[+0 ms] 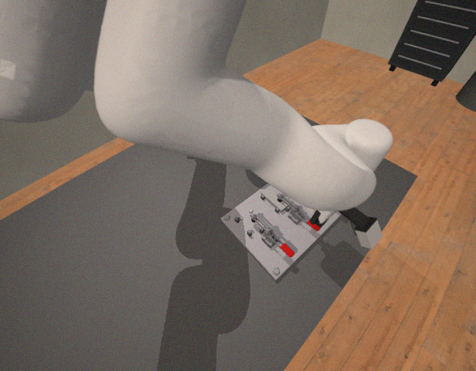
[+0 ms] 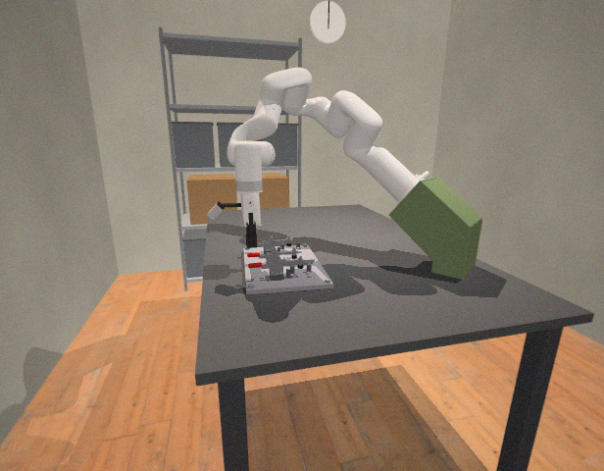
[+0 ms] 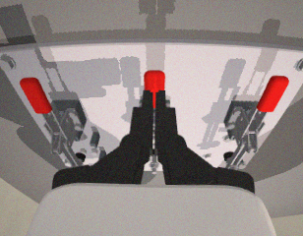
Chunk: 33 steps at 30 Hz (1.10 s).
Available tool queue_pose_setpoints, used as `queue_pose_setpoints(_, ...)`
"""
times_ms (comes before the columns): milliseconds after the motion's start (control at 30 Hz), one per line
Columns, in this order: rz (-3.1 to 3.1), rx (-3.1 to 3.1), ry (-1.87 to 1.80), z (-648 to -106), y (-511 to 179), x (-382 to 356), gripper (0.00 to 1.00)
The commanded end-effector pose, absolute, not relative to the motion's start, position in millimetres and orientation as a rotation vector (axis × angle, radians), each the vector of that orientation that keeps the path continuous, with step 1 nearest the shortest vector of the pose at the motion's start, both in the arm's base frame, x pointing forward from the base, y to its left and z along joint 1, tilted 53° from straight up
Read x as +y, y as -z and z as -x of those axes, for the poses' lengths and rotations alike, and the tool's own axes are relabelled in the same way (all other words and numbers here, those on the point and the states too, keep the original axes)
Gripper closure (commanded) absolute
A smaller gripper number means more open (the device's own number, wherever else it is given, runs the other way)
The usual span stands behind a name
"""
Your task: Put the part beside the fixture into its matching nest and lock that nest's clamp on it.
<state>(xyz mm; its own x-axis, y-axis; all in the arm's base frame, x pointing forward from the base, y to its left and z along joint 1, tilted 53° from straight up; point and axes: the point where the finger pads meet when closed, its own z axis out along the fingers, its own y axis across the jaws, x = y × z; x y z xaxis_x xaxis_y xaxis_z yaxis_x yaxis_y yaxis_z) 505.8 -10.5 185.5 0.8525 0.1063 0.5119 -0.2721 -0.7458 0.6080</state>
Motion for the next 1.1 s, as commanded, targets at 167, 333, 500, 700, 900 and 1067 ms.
queue_pose_setpoints(167, -2.315, -0.119, -0.696, -507.8, -184.9, -11.3, 1.0)
queue_pose_setpoints(333, -2.315, -0.119, -0.696, -507.8, -184.9, -11.3, 1.0)
queue_pose_setpoints(500, -2.315, -0.119, -0.696, -507.8, -184.9, -11.3, 1.0)
queue_pose_setpoints(700, -2.315, -0.119, -0.696, -508.4, -184.3, -12.0, 1.0)
queue_pose_setpoints(900, -2.315, -0.119, -0.696, -512.0, -180.4, -16.3, 1.0)
queue_pose_setpoints(1067, -2.315, -0.119, -0.696, -513.8, -178.4, -18.5, 1.0)
